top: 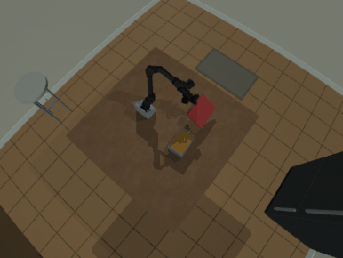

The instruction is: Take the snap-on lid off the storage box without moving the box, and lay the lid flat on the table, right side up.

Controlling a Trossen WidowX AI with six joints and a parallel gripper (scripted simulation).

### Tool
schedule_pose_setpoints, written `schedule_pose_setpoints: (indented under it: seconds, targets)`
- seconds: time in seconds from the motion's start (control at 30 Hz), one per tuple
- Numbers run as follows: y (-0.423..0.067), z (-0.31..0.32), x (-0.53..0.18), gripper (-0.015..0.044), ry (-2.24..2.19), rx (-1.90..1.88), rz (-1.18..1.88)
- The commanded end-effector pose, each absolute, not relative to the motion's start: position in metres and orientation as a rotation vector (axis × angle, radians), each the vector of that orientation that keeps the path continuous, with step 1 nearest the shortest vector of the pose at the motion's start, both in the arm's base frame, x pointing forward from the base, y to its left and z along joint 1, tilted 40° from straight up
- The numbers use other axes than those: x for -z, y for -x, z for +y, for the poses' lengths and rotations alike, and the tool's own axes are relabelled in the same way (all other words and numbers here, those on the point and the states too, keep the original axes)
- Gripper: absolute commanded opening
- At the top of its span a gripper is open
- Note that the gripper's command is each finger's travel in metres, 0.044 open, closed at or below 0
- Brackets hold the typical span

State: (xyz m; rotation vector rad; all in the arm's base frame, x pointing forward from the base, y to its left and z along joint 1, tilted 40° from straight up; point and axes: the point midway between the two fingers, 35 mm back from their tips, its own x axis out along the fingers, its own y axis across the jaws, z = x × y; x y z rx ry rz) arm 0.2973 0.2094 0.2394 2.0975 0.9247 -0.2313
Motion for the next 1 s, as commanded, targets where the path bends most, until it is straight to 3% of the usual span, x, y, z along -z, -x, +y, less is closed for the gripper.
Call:
schedule_pose_setpoints:
  seconds: [0.0, 0.97]
  targets:
    - [-0.299, 0.21, -0.238, 0.0, -2.105, 0.23, 0.911]
    - [-0.297, 0.225, -0.221, 0.0, -2.106, 0.23, 0.912]
